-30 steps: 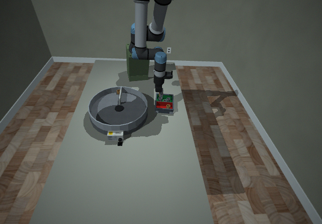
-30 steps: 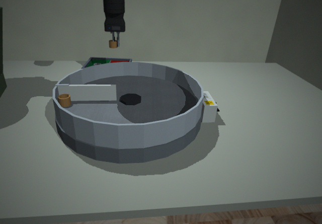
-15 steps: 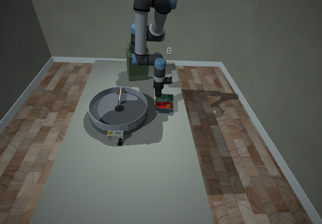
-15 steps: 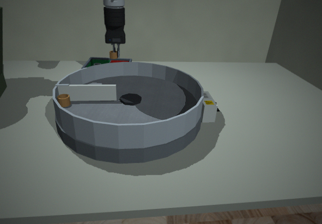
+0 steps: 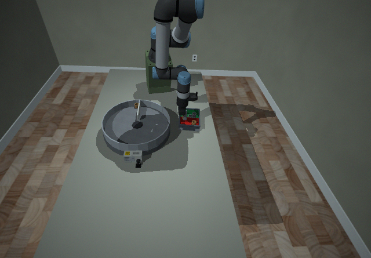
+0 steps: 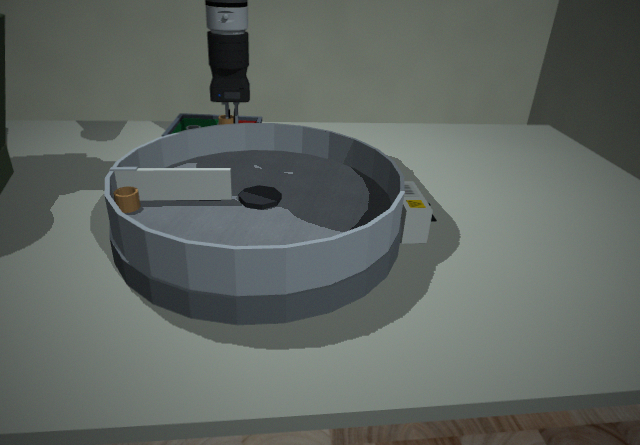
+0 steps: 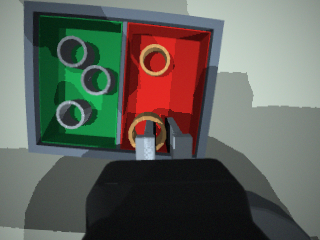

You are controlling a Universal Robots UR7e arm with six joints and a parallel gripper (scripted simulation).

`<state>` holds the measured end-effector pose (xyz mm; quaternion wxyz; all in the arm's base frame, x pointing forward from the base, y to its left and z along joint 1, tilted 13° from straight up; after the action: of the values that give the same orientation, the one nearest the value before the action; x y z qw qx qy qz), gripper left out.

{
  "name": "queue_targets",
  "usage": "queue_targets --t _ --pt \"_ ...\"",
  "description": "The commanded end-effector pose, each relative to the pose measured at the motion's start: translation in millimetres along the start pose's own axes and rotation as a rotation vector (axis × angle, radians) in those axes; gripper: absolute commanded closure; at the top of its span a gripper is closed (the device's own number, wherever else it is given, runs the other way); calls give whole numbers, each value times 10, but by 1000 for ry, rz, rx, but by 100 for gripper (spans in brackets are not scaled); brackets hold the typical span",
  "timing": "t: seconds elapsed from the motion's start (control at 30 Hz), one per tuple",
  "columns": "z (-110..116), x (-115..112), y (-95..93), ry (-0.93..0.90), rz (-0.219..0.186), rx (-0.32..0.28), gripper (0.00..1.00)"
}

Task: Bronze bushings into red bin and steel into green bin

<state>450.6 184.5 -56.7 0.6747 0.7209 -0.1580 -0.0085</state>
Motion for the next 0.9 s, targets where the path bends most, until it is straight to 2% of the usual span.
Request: queue_targets --t 0.0,0.87 --pt "-2 4 -1 0 2 1 100" --pt "-10 7 -143 0 2 1 100"
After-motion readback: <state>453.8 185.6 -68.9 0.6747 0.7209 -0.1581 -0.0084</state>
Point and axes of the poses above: the point where the finger pads meet when closed, its own y axis back along the fingers, its own x axis across the jaws, z = x × y, the point moved 6 cm from there along y, back along the fingers, and after that the axes turned 13 degrees about -y, right-handed, at the moved point
